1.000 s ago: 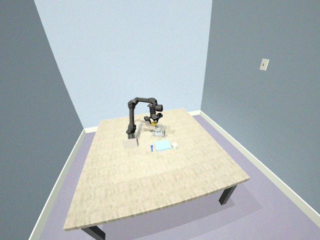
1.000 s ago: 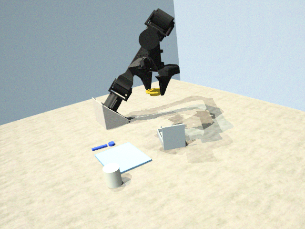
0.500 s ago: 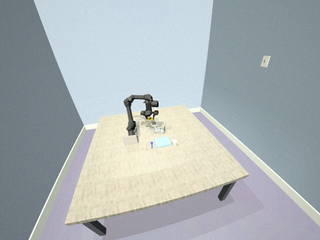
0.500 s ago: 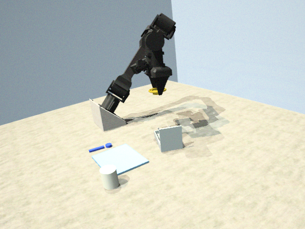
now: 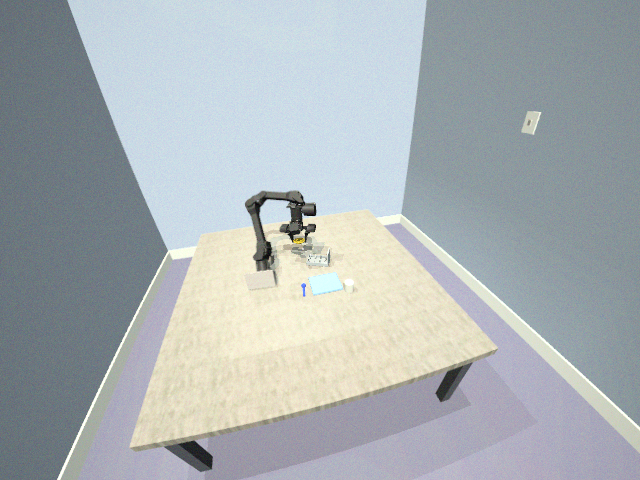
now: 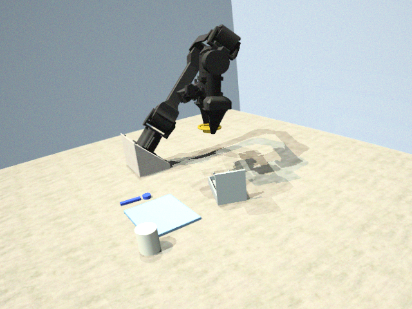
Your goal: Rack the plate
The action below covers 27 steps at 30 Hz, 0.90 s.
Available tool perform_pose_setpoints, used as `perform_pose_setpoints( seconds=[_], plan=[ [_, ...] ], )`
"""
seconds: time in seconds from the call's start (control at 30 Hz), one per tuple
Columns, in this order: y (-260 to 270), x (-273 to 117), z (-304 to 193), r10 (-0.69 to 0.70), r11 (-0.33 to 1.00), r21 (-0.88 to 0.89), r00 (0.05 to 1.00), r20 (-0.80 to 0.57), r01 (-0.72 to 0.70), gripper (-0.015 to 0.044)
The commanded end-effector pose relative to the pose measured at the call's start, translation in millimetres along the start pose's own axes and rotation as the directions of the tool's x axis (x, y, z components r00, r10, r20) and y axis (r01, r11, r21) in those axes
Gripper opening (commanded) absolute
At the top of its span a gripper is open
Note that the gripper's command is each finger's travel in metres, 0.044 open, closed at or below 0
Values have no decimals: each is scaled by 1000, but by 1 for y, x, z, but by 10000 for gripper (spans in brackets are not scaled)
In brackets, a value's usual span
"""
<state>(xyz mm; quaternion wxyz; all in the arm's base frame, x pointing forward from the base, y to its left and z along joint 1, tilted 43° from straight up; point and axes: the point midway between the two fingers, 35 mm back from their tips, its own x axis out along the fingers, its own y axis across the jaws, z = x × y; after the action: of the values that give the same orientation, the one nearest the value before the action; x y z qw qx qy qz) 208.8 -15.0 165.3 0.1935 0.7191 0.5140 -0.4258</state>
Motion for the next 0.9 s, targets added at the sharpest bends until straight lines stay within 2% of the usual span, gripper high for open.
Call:
perform_pose_setpoints(
  seconds=[0.0,0.5,0.87],
  plan=[
    [-1,13,7,7,997,-77,995,97,1,0],
    [8,48,28,133,934,-358,915,381,14,0],
    [17,66,33,292,839,-544,818,496,30,0]
  ],
)
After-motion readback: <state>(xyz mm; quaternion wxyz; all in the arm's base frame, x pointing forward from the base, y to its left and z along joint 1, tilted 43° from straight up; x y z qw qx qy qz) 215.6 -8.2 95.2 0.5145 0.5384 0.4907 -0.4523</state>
